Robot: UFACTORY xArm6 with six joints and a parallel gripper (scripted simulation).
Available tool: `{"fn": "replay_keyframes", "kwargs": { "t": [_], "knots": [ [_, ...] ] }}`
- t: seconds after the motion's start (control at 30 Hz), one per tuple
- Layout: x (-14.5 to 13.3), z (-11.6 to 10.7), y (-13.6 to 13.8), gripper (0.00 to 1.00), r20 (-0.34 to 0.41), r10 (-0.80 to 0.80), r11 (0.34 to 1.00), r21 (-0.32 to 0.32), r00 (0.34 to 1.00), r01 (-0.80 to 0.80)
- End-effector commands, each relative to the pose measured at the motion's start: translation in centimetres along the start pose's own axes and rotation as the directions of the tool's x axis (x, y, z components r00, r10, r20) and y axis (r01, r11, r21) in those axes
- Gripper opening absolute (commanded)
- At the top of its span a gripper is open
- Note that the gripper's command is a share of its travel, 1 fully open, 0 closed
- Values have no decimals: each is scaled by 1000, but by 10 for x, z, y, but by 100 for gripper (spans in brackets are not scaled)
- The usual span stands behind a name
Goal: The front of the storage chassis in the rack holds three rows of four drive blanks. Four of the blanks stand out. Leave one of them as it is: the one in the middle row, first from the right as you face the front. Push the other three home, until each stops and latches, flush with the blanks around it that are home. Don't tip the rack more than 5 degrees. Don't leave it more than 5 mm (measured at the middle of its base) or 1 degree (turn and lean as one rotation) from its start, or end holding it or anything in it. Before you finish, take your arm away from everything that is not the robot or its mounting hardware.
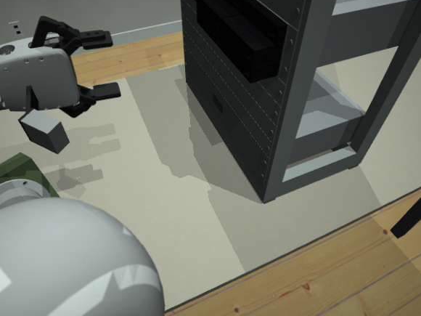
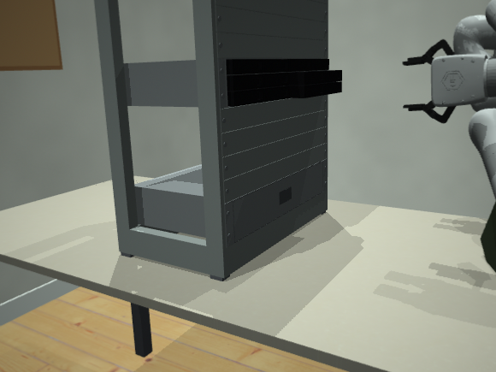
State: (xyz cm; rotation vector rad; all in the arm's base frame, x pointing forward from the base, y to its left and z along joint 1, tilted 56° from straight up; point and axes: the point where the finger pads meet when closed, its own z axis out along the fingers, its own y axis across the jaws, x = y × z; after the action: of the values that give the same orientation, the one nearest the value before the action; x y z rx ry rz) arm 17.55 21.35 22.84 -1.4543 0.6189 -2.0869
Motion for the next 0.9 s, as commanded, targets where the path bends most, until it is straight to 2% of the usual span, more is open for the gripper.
{"fn": "replay_keyframes", "kwargs": {
  "t": [0.0, 0.37, 0.87],
  "knots": [
    [-6, -5, -3, 100, 21, -30, 999, 36, 999, 30],
    [-10, -10, -4, 100, 37, -62, 996, 72, 997, 59],
    [-11, -11, -5, 100, 39, -66, 995, 76, 997, 62]
  ]
}}
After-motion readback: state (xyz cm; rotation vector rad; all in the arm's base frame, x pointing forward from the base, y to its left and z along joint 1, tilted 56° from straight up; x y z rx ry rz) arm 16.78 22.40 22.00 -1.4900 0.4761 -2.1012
